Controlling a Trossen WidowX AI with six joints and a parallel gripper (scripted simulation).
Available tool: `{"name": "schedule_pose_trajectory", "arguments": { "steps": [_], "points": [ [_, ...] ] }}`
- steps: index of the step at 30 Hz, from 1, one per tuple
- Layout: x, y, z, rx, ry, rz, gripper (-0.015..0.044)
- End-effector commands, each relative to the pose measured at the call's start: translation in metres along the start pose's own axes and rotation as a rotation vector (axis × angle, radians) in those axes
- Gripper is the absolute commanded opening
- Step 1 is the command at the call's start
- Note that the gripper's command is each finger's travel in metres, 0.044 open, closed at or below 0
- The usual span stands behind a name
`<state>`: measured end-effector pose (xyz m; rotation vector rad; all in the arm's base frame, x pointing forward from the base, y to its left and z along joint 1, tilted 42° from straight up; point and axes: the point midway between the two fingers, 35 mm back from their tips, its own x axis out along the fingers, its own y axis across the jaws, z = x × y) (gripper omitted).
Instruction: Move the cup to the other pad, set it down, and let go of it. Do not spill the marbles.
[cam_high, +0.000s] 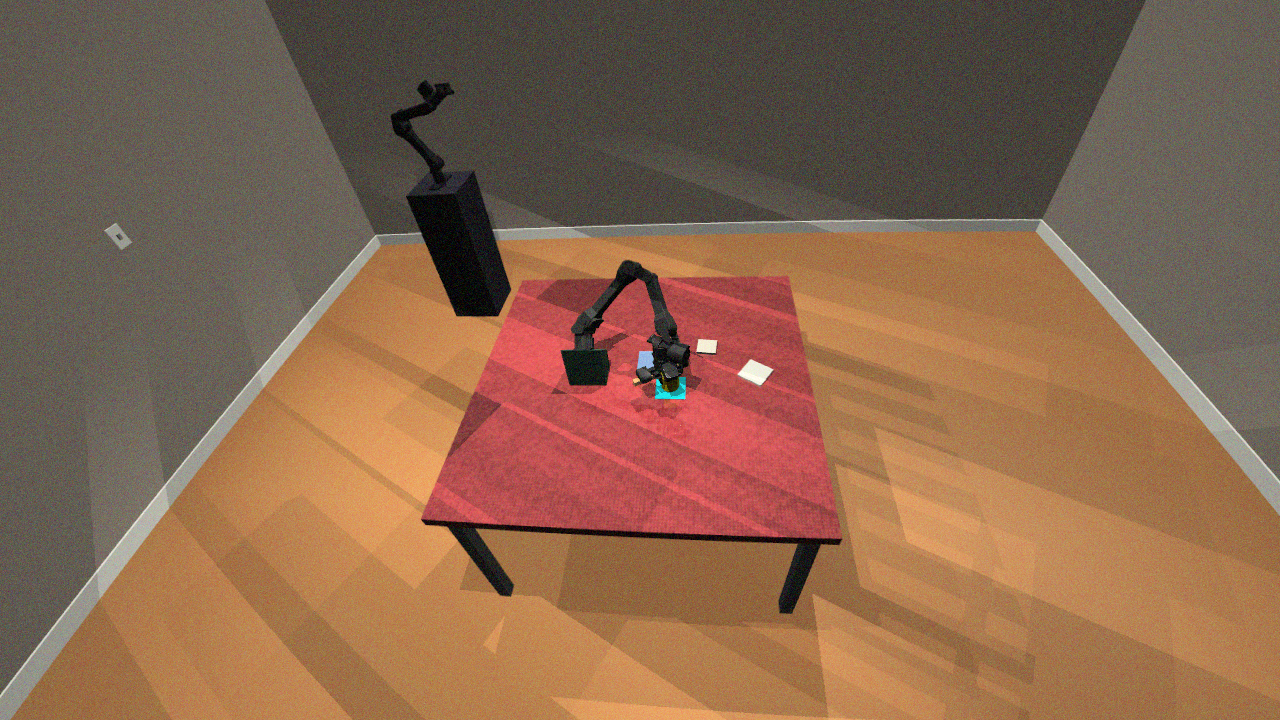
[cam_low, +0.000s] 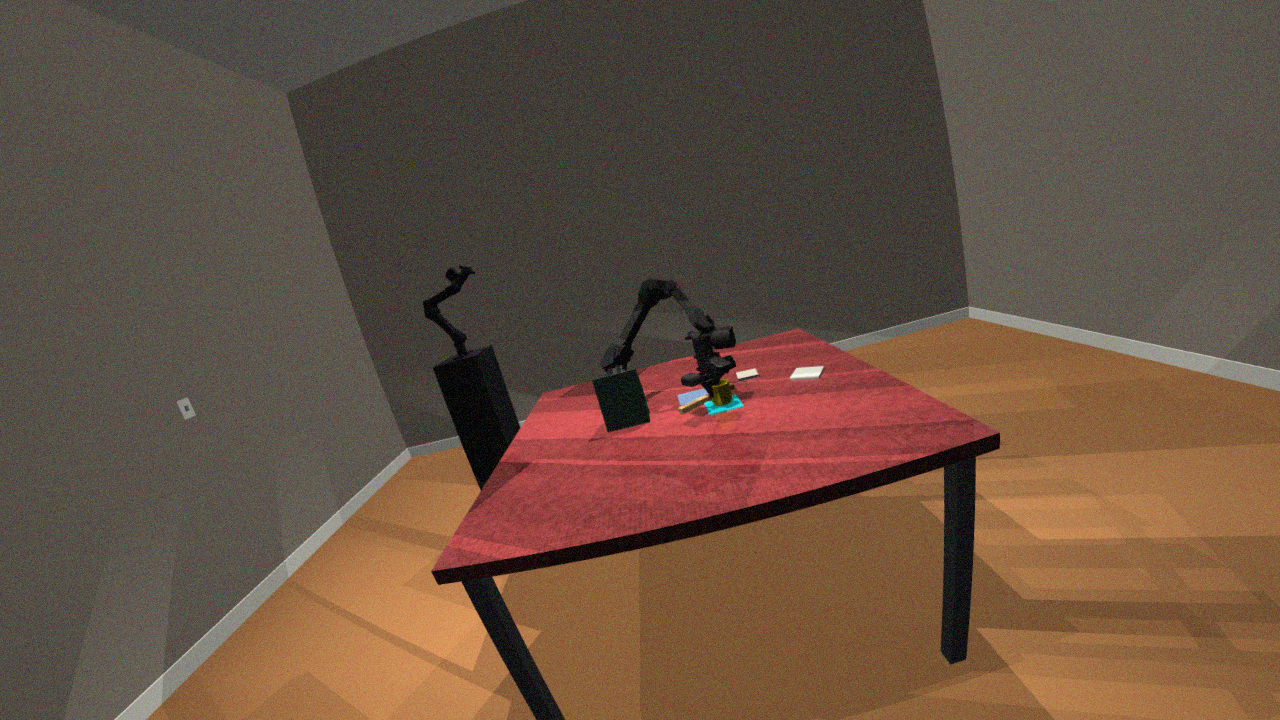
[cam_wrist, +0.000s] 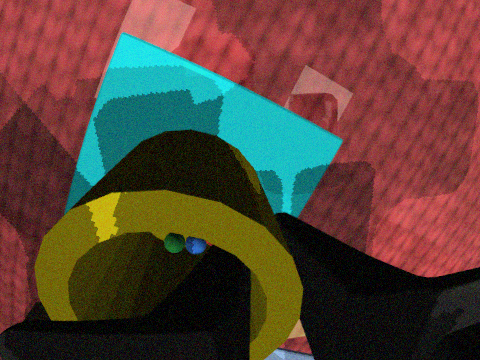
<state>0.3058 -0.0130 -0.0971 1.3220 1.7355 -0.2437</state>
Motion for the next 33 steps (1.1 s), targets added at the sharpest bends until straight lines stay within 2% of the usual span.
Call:
{"name": "schedule_pose_trajectory", "arguments": {
  "steps": [1,7,17,33],
  "points": [
    [0.000,0.000,0.000,-0.001,0.000,0.000,0.0000],
    [0.000,0.000,0.000,-0.001,0.000,0.000,0.0147],
    [-0.003,0.000,0.000,-0.001,0.000,0.000,0.0147],
    [-0.031,0.000,0.001,0.004,0.001,0.000,0.0147]
  ]
}}
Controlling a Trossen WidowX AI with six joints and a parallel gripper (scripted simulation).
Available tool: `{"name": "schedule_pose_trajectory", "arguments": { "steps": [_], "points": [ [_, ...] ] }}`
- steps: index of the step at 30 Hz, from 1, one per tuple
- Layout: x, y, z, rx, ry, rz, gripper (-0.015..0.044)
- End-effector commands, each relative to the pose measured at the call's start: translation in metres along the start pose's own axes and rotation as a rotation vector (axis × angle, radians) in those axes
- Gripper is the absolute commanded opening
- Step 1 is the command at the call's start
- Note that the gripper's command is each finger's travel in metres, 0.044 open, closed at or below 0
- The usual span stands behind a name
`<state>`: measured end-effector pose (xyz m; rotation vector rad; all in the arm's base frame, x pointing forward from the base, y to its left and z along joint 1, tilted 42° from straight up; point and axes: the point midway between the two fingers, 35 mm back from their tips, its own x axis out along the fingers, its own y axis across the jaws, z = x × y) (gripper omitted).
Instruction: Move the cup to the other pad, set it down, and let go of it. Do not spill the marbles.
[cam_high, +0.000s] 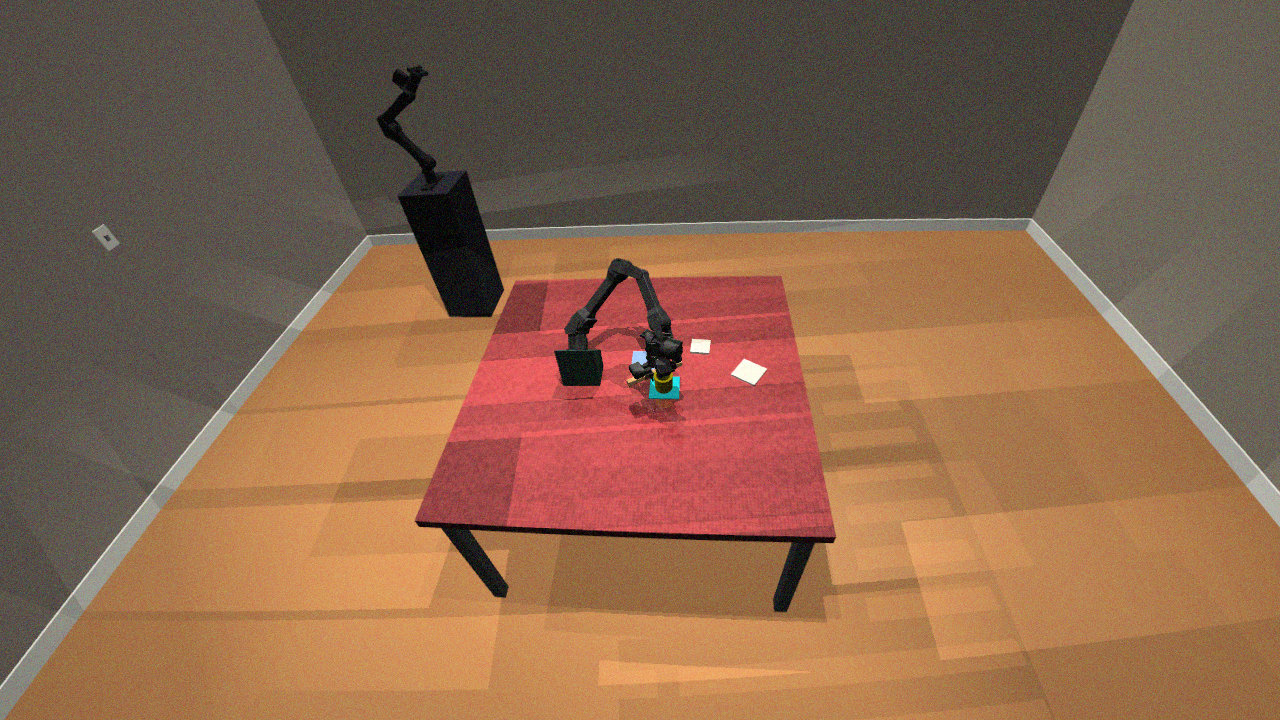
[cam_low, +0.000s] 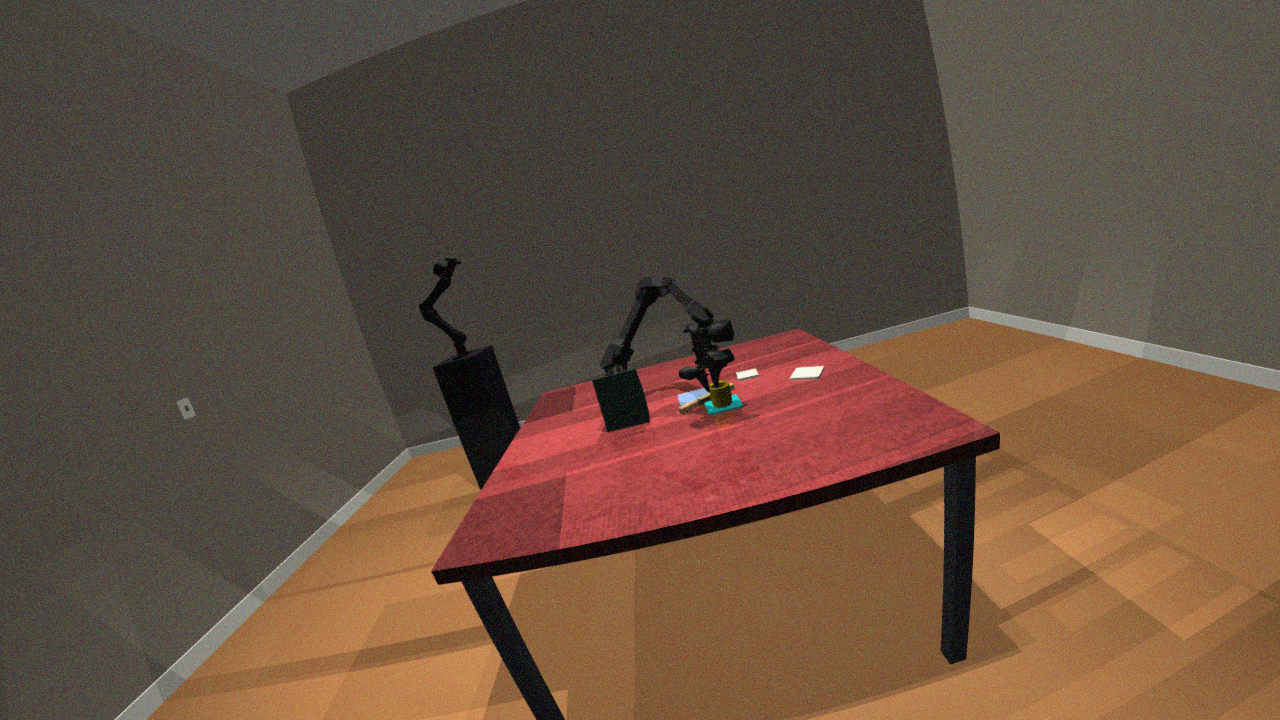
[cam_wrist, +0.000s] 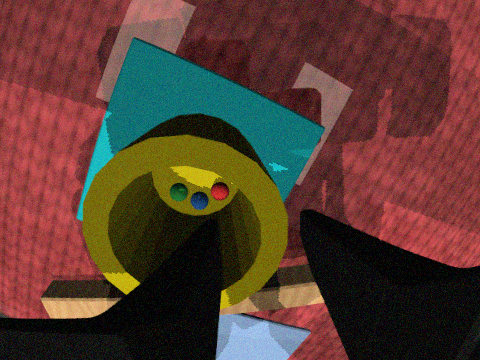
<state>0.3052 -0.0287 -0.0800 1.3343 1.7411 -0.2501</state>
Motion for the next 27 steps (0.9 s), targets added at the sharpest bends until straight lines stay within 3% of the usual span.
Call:
{"name": "schedule_pose_trajectory", "arguments": {
  "steps": [1,14,25,27],
  "points": [
    [-0.009,0.001,0.001,-0.008,-0.005,-0.002,0.0147],
    [-0.028,-0.001,-0.001,-0.005,-0.003,-0.001,0.0147],
    [-0.028,-0.001,-0.001,0.003,0.000,0.001,0.0435],
    [-0.035,-0.001,0.000,0.002,-0.001,0.001,0.0440]
  ]
}}
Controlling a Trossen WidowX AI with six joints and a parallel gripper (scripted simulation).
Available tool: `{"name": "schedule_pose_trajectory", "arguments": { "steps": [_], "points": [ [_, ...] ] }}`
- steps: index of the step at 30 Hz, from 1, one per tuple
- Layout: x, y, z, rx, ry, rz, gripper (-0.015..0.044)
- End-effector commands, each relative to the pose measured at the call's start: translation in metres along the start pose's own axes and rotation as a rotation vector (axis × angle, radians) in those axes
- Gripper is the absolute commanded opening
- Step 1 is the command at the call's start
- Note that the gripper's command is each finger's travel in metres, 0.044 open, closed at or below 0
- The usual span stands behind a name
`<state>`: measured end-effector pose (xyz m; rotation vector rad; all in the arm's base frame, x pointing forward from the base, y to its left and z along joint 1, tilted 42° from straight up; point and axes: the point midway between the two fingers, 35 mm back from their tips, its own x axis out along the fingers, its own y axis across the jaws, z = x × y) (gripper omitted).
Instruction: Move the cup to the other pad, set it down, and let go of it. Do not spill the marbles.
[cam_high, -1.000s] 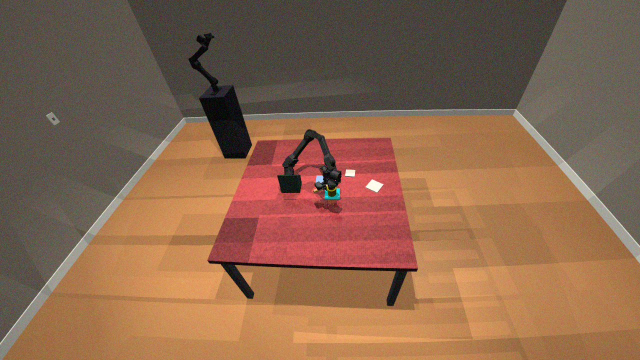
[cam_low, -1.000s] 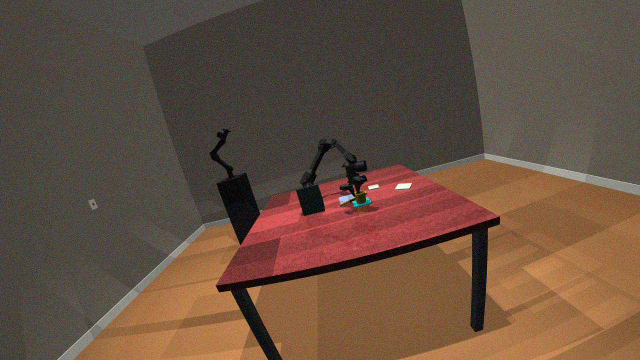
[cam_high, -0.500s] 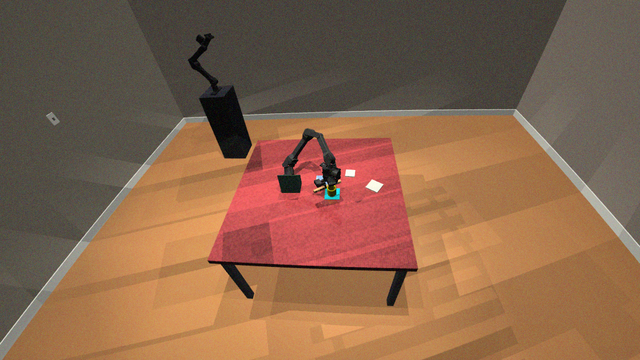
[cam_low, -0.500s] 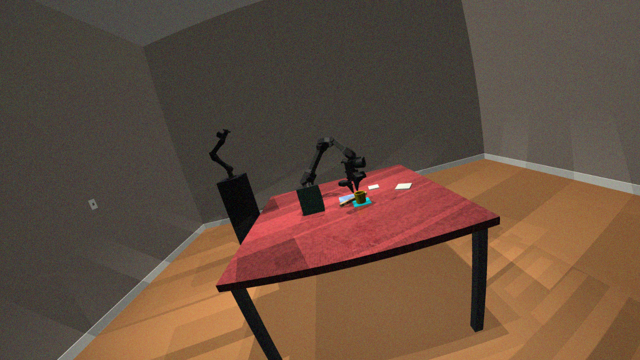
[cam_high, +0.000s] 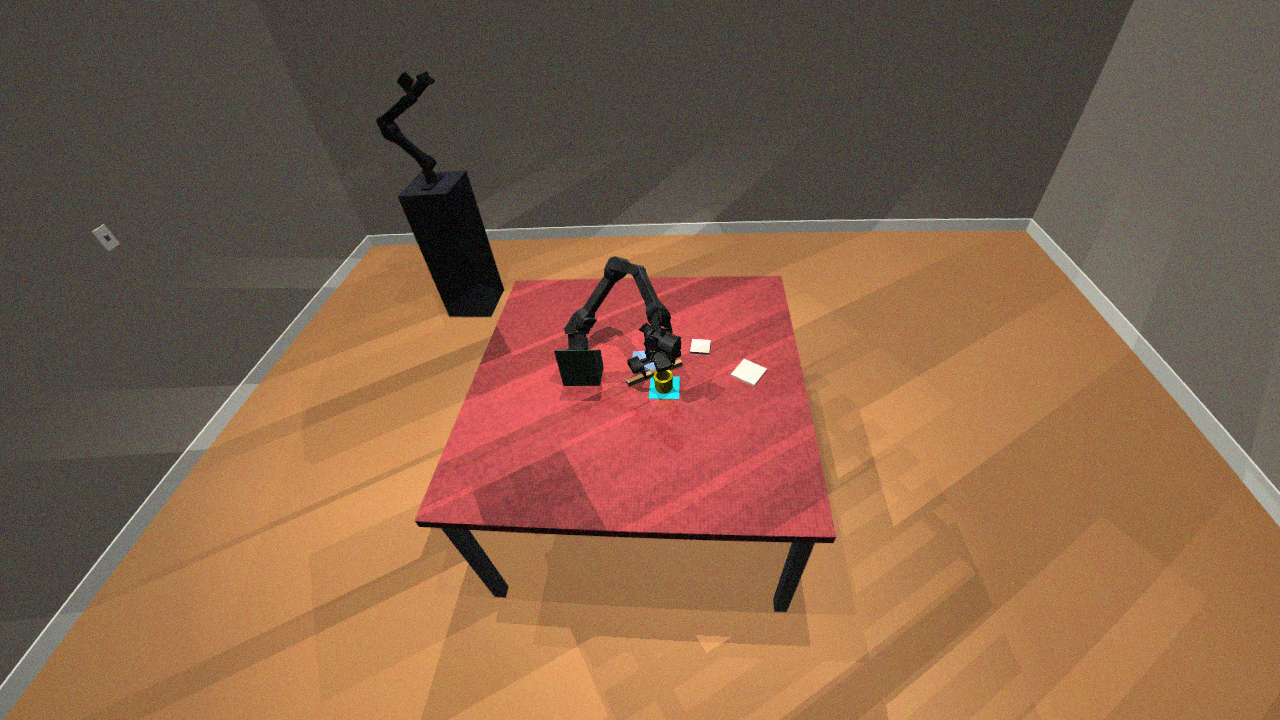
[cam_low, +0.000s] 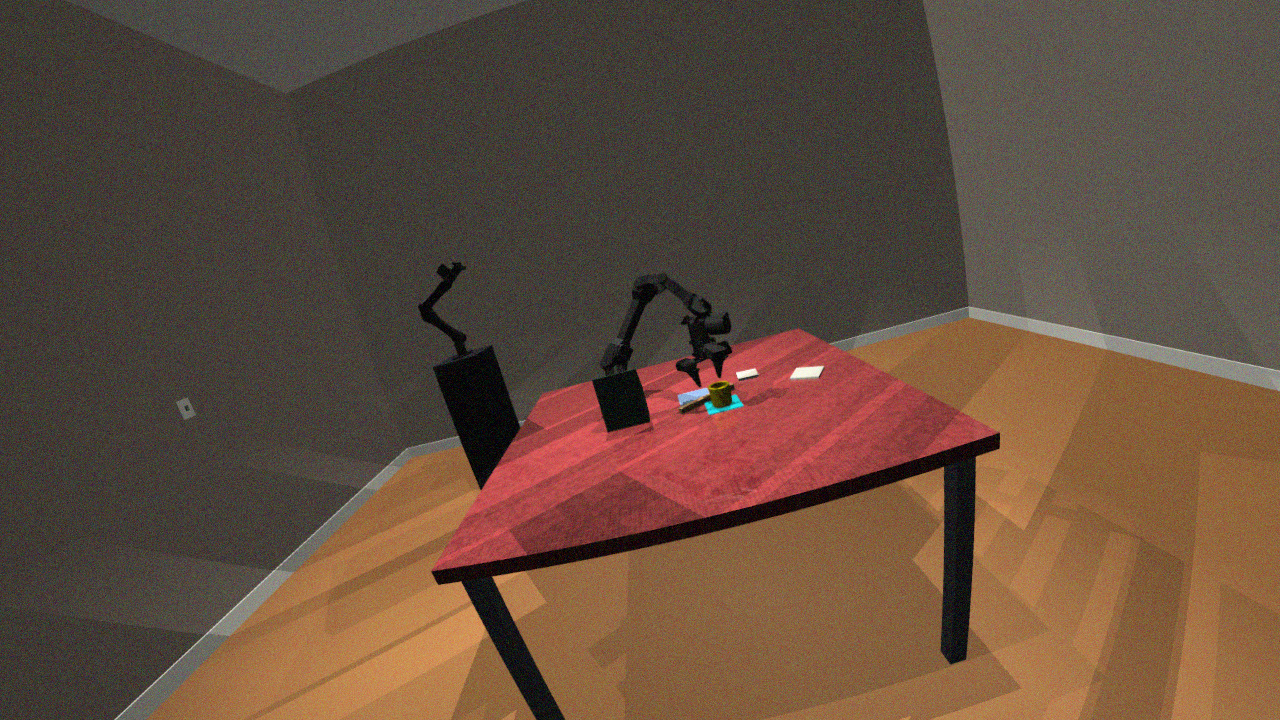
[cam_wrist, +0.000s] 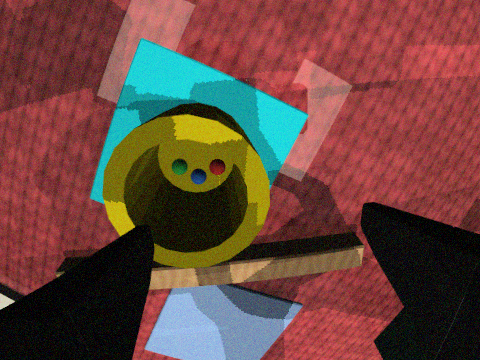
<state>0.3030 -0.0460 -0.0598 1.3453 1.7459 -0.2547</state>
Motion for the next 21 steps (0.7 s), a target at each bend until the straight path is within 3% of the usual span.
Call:
{"name": "schedule_pose_trajectory", "arguments": {
  "steps": [1,11,21],
  "points": [
    [-0.013,0.001,0.002,-0.008,-0.007,-0.001,0.0440],
    [-0.059,0.000,0.001,-0.014,-0.010,-0.005,0.0440],
    [-0.058,0.000,0.001,-0.006,-0.010,0.002,0.0440]
  ]
}}
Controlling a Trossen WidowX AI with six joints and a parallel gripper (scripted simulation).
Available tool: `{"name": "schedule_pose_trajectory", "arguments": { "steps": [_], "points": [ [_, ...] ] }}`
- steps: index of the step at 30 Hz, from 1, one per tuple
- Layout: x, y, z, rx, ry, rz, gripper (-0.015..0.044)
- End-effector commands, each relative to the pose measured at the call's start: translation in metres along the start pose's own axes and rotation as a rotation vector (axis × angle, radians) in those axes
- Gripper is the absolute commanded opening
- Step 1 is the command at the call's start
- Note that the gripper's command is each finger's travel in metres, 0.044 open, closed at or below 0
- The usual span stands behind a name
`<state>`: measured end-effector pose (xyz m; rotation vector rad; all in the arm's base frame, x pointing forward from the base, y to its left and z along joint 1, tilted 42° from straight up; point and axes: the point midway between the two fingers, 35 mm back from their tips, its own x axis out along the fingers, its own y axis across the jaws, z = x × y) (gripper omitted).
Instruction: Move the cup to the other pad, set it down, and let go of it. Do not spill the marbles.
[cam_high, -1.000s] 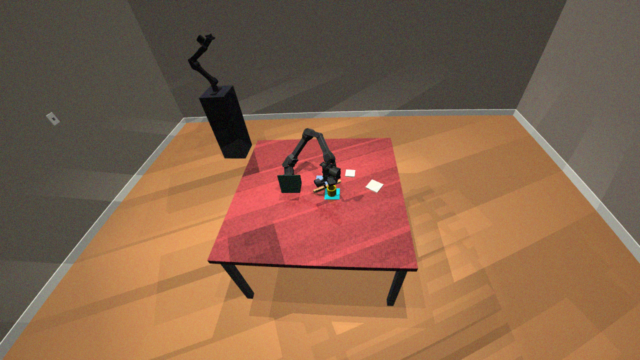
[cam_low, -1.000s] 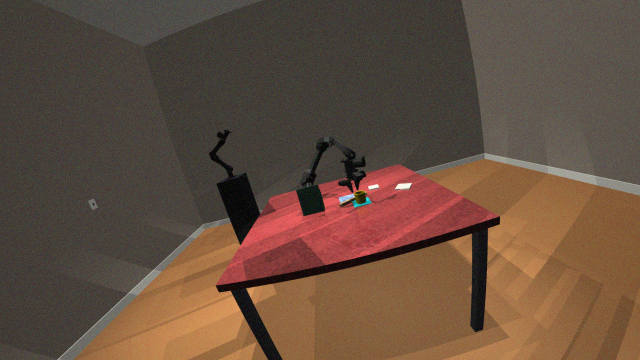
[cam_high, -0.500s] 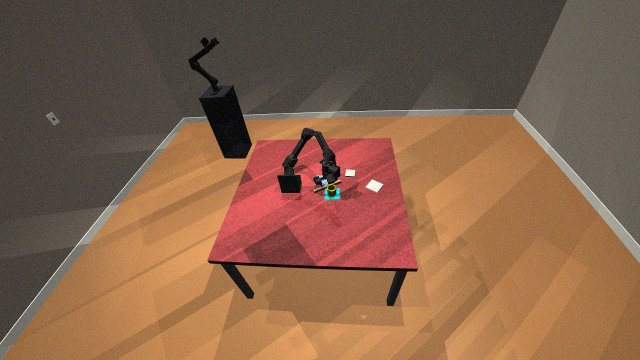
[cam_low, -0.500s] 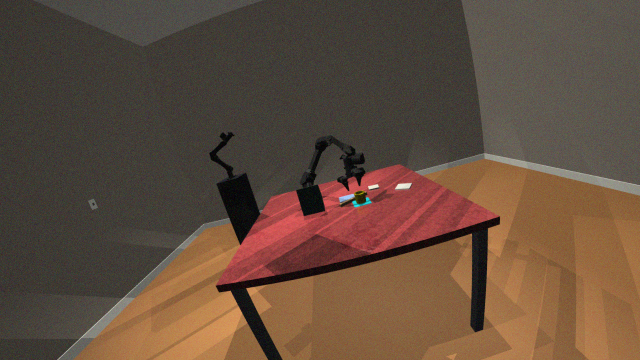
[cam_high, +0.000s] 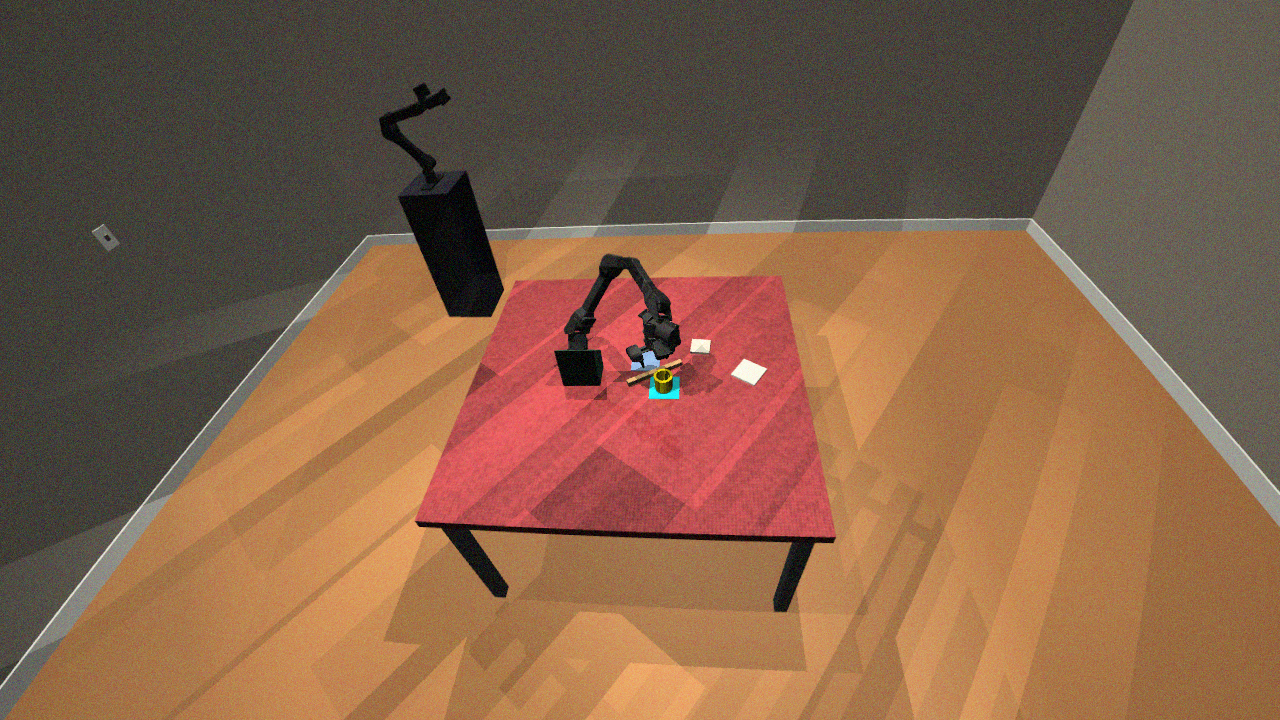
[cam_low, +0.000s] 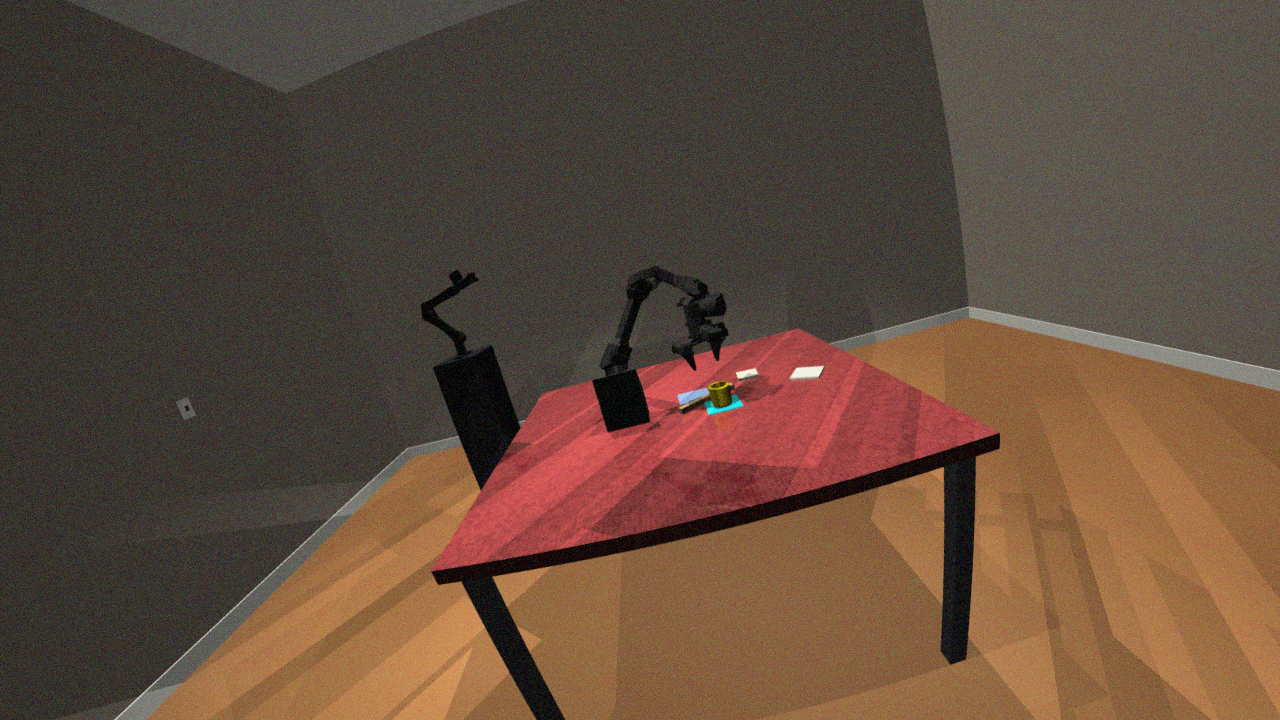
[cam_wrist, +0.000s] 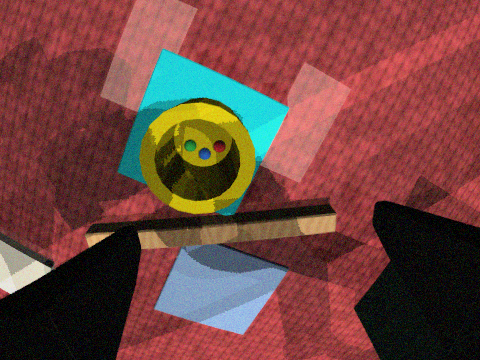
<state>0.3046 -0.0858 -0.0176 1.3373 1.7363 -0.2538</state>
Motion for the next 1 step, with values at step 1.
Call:
{"name": "schedule_pose_trajectory", "arguments": {
  "steps": [1],
  "points": [
    [0.0004,-0.0003,0.0001,0.002,0.000,0.001,0.0440]
  ]
}}
